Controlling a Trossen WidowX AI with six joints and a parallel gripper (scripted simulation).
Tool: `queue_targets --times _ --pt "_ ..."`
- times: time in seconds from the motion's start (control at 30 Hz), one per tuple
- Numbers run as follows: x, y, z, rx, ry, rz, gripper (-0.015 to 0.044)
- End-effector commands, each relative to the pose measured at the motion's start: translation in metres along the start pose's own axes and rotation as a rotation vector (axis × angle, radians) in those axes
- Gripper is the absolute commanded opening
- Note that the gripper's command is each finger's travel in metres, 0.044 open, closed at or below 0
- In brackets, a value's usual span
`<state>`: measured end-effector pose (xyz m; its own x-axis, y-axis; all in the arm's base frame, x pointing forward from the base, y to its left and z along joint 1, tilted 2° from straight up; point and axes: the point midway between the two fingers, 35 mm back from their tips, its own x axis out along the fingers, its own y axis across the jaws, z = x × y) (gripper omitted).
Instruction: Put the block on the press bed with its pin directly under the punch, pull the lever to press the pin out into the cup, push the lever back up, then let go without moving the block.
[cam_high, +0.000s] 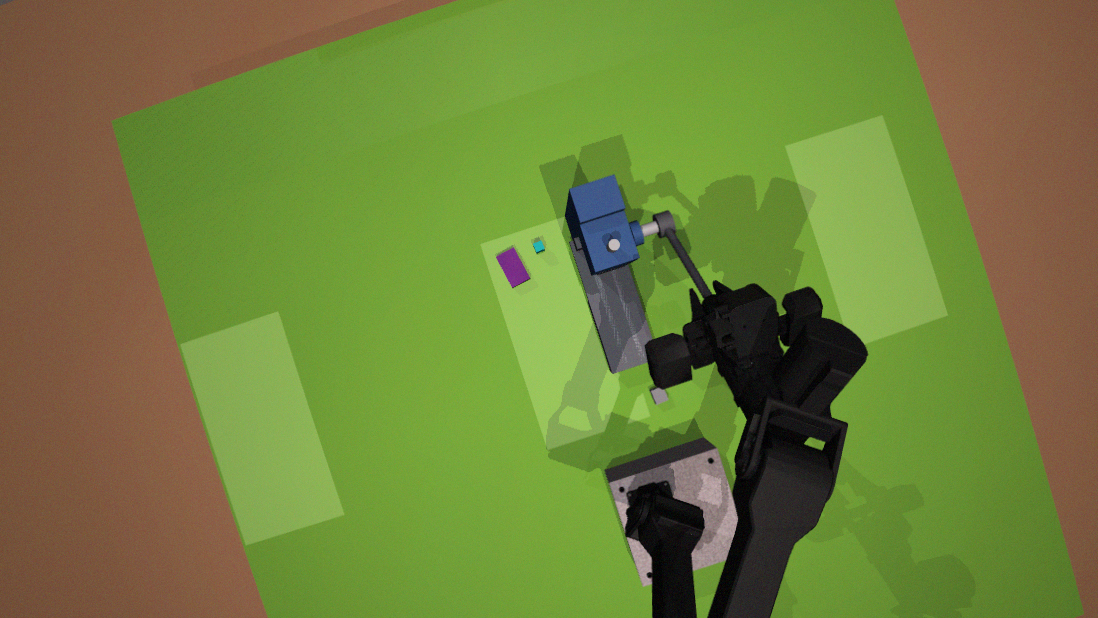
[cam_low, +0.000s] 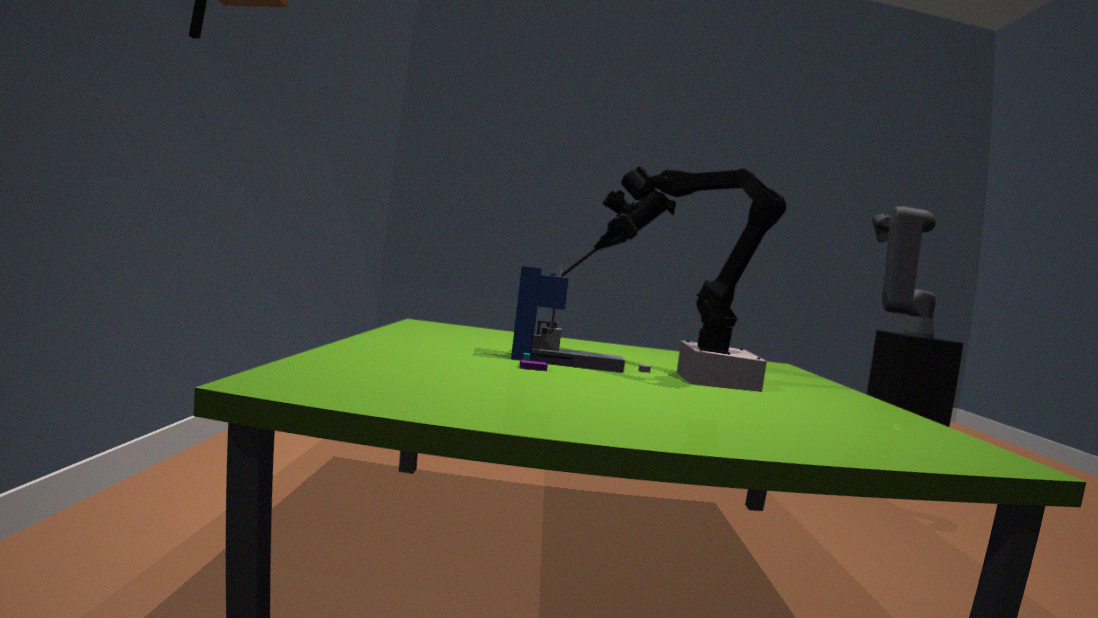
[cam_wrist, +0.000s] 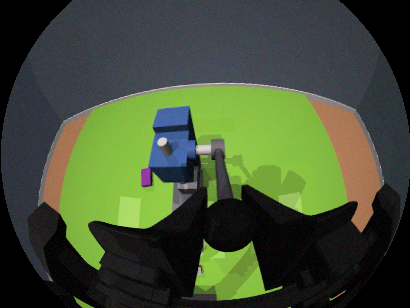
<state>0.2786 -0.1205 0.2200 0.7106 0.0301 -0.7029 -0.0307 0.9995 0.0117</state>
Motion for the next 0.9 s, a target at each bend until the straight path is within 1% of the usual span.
queue_targets --times 0.0,0.87 --pt "0.001 0.0 -0.01 0.01 0.021 -0.002 0.0" --pt "0.002 0.0 -0.023 0.01 0.022 -0.003 0.0"
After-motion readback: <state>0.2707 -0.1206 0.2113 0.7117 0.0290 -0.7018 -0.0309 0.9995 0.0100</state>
